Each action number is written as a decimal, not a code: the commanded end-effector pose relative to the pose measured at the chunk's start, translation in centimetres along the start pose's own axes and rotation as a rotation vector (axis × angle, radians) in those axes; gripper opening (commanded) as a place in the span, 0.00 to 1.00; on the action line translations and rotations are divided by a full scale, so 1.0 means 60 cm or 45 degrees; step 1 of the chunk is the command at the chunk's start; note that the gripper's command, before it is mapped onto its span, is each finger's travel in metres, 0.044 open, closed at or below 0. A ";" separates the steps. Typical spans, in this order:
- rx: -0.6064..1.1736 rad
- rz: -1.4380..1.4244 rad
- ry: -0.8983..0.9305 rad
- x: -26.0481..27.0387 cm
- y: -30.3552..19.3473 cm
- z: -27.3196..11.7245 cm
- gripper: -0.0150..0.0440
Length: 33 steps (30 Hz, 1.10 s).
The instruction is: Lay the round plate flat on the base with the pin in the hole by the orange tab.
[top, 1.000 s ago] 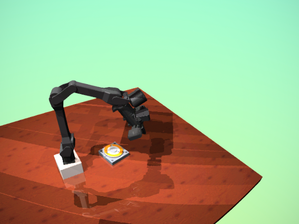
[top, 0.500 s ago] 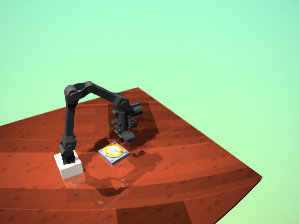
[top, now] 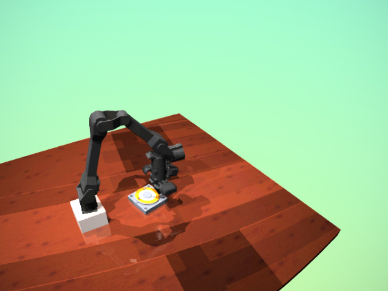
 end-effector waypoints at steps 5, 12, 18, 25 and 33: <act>0.001 -0.004 0.000 -0.014 -0.014 0.002 0.25; 0.002 -0.004 -0.001 -0.023 -0.021 0.003 0.25; 0.002 -0.004 -0.001 -0.025 -0.025 0.003 0.25; 0.003 -0.004 -0.001 -0.026 -0.032 0.003 0.25; 0.003 -0.004 -0.001 -0.030 -0.040 0.003 0.25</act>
Point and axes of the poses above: the point midway between the two fingers, 35 mm back from their tips, its own z axis out along the fingers, its own x axis across the jaws, y = z × x, the point moved 3 cm from there along -z, back along the fingers, and after that the axes turned 5 degrees about -z, right-handed, at the moved point
